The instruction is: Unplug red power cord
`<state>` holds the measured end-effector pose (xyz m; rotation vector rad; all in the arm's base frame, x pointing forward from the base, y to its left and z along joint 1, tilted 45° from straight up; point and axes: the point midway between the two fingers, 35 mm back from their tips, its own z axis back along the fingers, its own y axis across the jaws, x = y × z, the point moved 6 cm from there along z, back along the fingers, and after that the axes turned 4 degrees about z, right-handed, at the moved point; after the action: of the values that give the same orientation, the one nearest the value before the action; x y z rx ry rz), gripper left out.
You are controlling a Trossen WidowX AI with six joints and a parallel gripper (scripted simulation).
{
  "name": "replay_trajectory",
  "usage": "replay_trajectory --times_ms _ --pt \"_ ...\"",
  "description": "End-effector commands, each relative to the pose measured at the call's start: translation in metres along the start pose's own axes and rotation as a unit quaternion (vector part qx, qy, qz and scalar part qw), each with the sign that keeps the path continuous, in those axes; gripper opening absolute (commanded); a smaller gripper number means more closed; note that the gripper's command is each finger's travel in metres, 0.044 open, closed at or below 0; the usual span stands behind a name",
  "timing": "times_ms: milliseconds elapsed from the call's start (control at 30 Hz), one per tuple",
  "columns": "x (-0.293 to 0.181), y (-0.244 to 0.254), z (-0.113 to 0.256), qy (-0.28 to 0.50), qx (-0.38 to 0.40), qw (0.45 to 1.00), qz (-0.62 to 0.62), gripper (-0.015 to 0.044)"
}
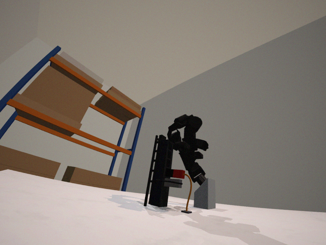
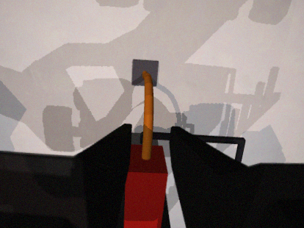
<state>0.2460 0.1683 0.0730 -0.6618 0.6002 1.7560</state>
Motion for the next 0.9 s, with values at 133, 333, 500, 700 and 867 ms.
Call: replay_trajectory --times_ms 133,333,500,700,867 --pt "-0.001 0.000 -0.001 0.001 0.001 1.000 0.001 0.0160" --pt "0.000 0.000 0.006 0.003 -0.002 1.000 0.004 0.0160" --pt "-0.001 0.001 0.006 0.003 -0.002 1.000 0.004 0.0160" --pt "-0.010 0.001 0.007 0.003 -0.002 1.000 0.004 0.0160" --pt "-0.019 0.002 0.007 0.003 -0.002 1.000 0.004 0.0160"
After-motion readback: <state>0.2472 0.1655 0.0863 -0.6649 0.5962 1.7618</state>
